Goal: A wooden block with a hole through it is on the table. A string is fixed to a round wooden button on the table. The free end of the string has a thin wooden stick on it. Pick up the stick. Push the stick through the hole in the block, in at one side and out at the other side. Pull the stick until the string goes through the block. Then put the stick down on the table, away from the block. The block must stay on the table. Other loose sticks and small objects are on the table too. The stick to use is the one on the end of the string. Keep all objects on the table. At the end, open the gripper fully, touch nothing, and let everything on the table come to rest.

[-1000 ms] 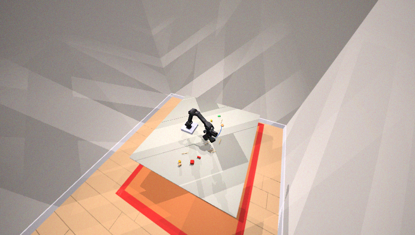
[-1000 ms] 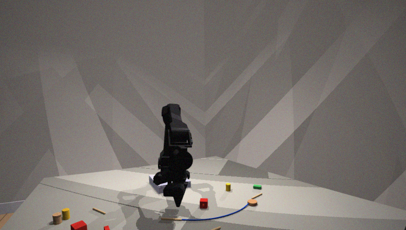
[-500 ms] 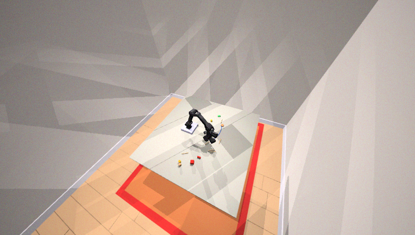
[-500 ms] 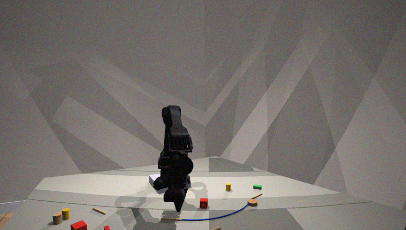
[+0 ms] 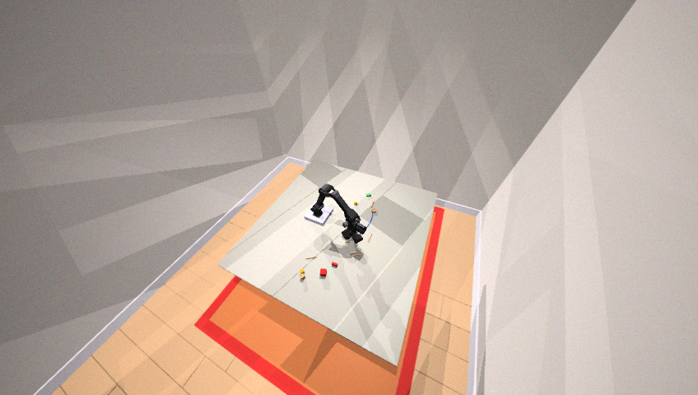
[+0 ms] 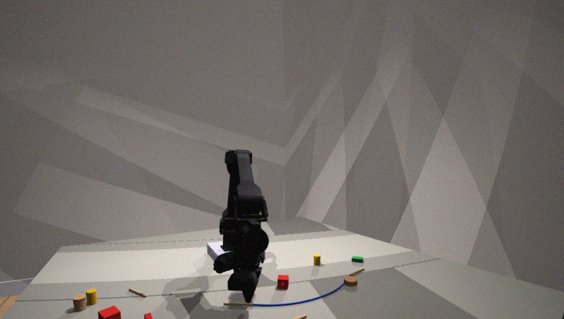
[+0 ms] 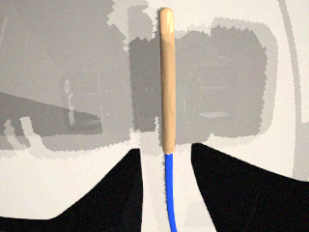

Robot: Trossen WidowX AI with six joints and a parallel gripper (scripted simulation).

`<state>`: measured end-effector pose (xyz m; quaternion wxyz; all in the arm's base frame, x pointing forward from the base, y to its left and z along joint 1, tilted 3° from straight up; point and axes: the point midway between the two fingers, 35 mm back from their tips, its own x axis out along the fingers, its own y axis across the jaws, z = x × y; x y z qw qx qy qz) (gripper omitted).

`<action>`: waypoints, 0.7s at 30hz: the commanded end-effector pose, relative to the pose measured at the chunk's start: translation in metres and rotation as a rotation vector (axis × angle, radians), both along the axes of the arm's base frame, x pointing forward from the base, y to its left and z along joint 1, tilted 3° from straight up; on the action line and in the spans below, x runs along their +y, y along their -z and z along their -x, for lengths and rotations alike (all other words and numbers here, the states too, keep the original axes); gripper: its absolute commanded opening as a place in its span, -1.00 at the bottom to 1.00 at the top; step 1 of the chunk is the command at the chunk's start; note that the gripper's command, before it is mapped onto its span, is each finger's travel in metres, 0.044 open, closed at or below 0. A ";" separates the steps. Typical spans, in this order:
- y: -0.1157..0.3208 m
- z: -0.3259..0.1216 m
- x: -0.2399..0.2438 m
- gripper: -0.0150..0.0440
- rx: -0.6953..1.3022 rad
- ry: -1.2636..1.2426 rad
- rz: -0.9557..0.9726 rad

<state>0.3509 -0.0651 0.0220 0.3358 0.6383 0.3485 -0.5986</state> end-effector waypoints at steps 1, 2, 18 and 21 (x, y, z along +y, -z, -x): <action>0.008 0.002 0.001 -0.08 0.006 0.006 -0.005; 0.010 0.002 0.001 -0.08 0.006 0.006 -0.005; 0.017 0.002 0.001 -0.26 0.004 0.000 -0.001; 0.017 0.002 0.001 -0.49 0.004 0.000 -0.001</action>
